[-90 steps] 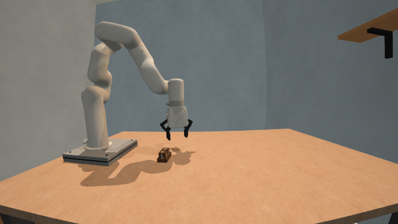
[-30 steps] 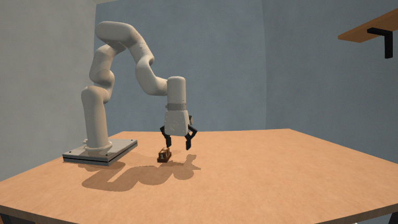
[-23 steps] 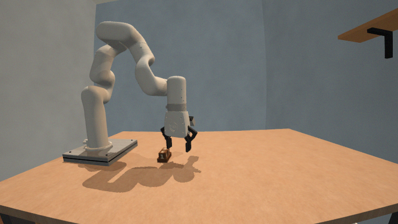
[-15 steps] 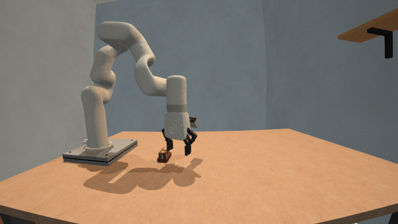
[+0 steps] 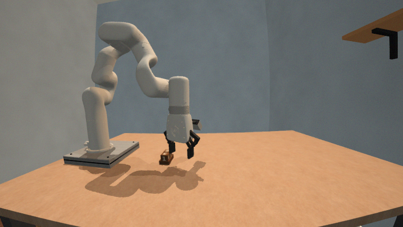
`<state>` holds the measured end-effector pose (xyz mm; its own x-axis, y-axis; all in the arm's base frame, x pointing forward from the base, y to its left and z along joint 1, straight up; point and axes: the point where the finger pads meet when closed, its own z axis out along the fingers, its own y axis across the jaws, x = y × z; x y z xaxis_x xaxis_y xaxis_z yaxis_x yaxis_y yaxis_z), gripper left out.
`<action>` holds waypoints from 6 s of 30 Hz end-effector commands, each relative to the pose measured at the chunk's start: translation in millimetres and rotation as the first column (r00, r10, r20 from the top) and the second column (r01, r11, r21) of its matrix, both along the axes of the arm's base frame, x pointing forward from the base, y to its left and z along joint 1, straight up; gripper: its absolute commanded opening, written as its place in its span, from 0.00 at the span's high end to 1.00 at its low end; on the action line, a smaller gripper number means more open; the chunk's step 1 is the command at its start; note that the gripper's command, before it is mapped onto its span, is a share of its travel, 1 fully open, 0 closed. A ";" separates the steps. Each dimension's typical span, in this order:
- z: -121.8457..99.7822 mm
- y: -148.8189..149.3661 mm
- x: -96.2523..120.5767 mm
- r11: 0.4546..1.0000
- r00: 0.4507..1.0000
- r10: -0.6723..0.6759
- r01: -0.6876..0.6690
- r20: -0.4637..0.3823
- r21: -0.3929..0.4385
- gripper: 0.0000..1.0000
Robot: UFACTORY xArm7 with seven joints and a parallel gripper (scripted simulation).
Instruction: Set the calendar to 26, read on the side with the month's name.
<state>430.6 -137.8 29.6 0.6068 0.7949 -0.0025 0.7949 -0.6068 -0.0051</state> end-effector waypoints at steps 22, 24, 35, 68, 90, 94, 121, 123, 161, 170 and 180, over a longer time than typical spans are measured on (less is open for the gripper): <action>1.4 -0.6 1.5 1.000 1.000 0.000 0.000 0.004 -0.001 0.00; 1.4 -0.6 1.5 1.000 1.000 0.000 0.000 0.004 -0.001 0.00; 1.4 -0.6 1.5 1.000 1.000 0.000 0.000 0.004 -0.001 0.00; 1.4 -0.6 1.5 1.000 1.000 0.000 0.000 0.004 -0.001 0.00; 1.5 -2.5 -27.3 0.954 0.954 -0.300 0.300 0.004 -0.001 0.00; 1.5 -2.7 -30.1 0.897 0.897 -0.442 0.442 0.004 -0.002 0.00; 1.7 -6.2 -82.7 0.706 0.706 -0.708 0.708 0.004 -0.002 0.00; 1.7 -6.2 -83.0 0.696 0.696 -0.718 0.718 0.004 -0.002 0.00; 1.9 -9.9 -138.8 0.258 0.258 -0.966 0.966 0.005 -0.003 0.00; 1.9 -10.1 -141.3 0.121 0.121 -0.993 0.993 0.005 -0.003 0.00; 2.0 -11.8 -166.8 0.000 0.000 -1.000 1.000 0.005 -0.003 0.00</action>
